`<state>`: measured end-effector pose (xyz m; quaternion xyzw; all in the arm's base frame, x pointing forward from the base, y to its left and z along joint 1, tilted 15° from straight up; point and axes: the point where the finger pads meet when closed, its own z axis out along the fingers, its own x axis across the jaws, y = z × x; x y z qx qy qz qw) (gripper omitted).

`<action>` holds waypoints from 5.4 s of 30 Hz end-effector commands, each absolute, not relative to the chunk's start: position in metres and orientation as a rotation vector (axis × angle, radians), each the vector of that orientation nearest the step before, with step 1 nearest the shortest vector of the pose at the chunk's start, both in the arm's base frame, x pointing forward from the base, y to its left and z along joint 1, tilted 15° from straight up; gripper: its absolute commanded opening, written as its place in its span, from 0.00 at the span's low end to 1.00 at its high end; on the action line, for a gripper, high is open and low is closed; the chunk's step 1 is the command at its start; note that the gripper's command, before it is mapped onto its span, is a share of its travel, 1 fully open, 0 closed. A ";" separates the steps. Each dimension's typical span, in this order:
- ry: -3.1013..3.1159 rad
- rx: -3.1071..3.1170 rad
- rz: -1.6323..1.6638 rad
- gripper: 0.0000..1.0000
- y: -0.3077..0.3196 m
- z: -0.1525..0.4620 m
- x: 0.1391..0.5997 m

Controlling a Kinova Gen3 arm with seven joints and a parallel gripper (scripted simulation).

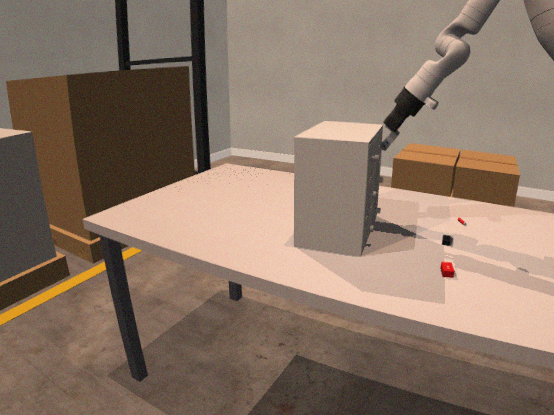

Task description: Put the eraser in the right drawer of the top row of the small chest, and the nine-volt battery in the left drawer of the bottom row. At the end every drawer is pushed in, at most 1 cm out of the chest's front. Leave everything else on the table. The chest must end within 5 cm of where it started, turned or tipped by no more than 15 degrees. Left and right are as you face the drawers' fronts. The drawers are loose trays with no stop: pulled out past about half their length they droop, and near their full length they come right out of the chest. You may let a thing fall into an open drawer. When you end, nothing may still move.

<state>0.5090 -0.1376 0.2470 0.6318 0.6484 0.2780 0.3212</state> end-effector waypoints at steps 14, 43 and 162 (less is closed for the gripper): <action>1.705 1.664 0.724 0.37 -0.139 0.246 0.508; 1.705 1.664 0.724 0.37 -0.139 0.242 0.494; 1.704 1.665 0.726 0.67 -0.139 0.217 0.380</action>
